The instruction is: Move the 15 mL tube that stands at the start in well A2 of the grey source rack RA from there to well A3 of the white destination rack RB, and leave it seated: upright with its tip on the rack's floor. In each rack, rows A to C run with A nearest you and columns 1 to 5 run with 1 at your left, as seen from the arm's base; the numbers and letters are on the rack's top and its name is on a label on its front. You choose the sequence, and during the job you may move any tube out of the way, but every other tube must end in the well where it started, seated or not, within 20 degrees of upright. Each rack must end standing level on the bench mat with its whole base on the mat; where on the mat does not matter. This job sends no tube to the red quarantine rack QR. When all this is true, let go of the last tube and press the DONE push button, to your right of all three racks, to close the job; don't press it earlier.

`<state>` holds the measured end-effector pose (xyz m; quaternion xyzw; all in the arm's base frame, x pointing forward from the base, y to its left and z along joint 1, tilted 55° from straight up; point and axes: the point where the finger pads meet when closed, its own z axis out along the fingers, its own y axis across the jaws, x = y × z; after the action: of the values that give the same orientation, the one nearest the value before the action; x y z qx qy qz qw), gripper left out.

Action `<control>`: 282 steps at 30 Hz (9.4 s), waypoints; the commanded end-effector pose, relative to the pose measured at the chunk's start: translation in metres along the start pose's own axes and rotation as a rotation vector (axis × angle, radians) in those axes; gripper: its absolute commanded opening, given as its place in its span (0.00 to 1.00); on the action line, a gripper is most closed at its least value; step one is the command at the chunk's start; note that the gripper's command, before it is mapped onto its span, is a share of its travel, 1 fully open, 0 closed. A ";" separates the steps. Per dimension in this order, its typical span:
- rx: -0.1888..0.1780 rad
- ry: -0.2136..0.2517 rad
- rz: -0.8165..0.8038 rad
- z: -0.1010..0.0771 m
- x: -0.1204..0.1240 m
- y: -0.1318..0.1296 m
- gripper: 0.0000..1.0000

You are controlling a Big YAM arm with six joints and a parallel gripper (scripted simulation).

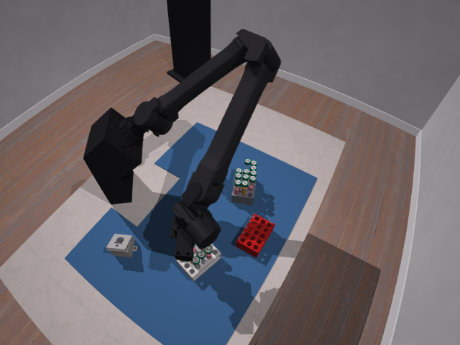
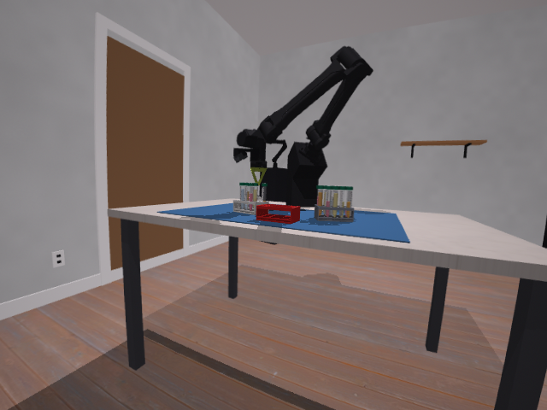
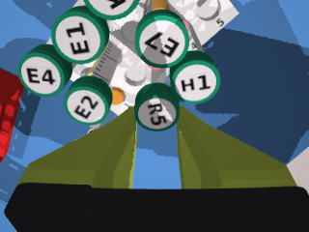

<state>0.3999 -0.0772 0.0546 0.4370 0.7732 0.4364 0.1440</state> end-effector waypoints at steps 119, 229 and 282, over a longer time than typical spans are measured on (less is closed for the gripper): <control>-0.011 -0.015 -1.143 -0.053 0.106 0.135 0.00; -0.009 -0.020 -0.014 -0.057 -0.059 -0.002 0.00; -0.009 -0.023 -0.015 -0.058 -0.087 -0.044 0.00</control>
<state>0.3904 -0.1696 0.0411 0.4313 0.7756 0.4366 0.1475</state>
